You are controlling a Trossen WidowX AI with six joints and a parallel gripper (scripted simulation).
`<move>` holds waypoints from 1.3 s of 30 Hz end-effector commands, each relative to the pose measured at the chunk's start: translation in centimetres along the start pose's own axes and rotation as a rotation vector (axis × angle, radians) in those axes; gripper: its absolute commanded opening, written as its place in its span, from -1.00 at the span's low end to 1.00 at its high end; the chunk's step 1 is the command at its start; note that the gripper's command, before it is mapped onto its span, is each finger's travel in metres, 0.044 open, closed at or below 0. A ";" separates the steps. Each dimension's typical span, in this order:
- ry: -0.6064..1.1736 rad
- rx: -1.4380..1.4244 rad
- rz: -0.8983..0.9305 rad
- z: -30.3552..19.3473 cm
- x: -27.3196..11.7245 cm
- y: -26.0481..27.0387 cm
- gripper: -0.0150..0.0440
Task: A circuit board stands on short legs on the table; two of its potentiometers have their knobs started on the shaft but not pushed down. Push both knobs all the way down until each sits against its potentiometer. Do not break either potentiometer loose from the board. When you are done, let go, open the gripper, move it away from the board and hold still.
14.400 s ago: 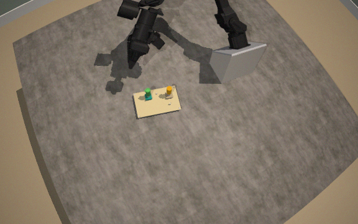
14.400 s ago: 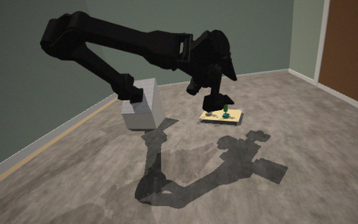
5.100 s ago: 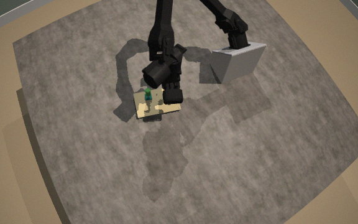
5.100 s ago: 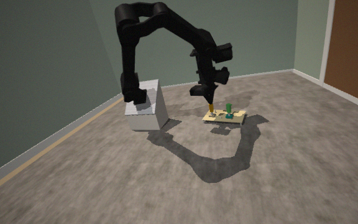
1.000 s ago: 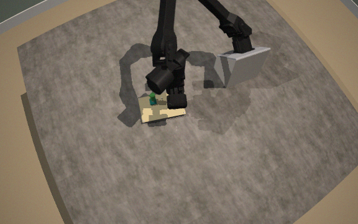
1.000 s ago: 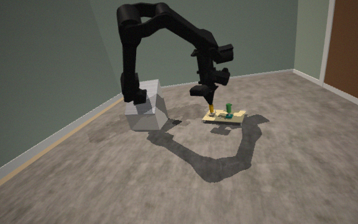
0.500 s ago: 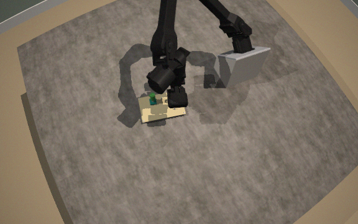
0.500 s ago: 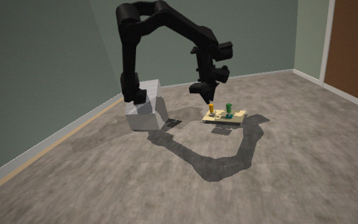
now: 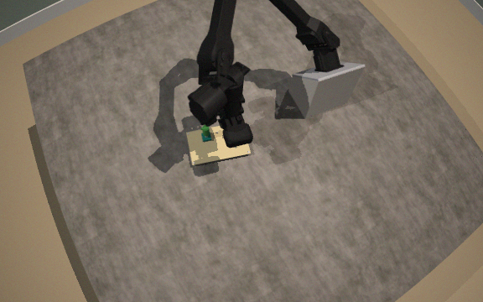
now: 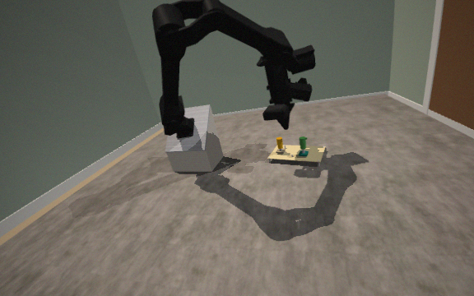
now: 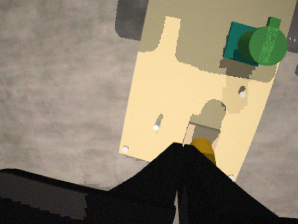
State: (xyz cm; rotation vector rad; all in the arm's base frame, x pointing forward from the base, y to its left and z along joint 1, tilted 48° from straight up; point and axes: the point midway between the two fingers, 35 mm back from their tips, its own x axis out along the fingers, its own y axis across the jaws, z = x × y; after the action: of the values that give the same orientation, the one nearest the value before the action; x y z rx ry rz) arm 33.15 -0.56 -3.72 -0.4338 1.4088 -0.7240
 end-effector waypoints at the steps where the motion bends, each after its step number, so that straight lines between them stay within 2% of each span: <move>1: 0.000 -0.115 0.001 0.4 -0.2 0.0 -0.49; 39: 0.039 -1.433 -0.021 2.9 -1.5 -1.0 -0.49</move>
State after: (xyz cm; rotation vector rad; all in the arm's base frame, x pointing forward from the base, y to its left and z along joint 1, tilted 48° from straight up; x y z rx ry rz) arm 35.48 -0.68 -1.64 -1.4566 1.7729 0.3290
